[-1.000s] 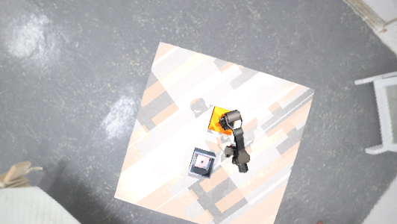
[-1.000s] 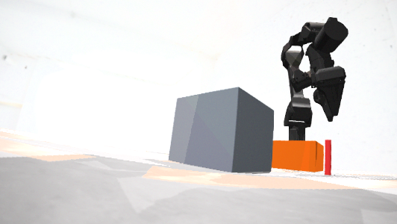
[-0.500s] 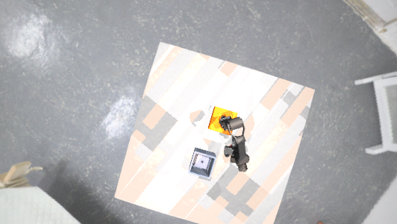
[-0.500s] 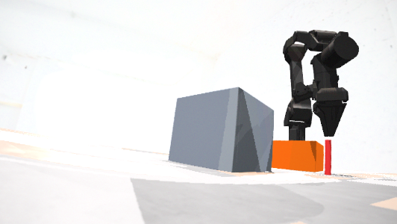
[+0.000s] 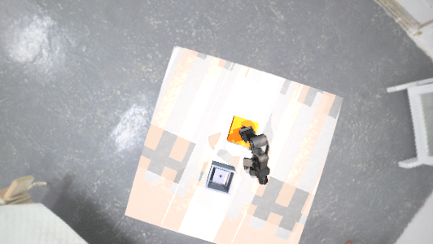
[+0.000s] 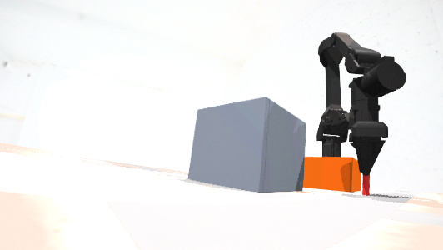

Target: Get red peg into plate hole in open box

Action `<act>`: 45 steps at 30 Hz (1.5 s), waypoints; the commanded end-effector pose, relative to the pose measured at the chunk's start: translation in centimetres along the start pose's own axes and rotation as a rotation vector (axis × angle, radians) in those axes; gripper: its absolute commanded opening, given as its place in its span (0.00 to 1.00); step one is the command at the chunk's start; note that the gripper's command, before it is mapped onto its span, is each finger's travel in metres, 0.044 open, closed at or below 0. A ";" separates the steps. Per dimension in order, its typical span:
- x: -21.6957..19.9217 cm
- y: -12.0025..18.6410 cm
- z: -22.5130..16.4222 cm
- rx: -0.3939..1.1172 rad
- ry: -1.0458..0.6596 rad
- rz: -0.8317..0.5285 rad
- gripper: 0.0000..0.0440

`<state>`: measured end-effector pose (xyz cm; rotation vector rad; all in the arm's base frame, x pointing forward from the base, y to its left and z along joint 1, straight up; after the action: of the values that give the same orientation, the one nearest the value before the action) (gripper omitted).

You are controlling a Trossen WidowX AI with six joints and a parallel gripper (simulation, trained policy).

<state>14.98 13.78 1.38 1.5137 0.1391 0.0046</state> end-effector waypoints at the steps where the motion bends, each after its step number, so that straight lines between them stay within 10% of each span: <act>1: 0.2 -0.9 -0.1 -0.004 -0.007 0.004 0.71; 14: 1.6 -2.5 -1.5 0.024 0.046 0.030 0.02; 45: 6.4 7.4 -3.7 0.208 0.007 0.257 0.00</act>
<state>20.94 18.40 6.83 1.7216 -0.0353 0.1782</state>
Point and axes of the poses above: the point midway between the two fingers, 35 mm back from their tips, its own y axis back along the fingers, its own x axis across the jaws, z = x × y, the point moved 2 cm from there along y, back along the fingers, and after that the axes turned 14 degrees about -y, right-handed, at the moved point
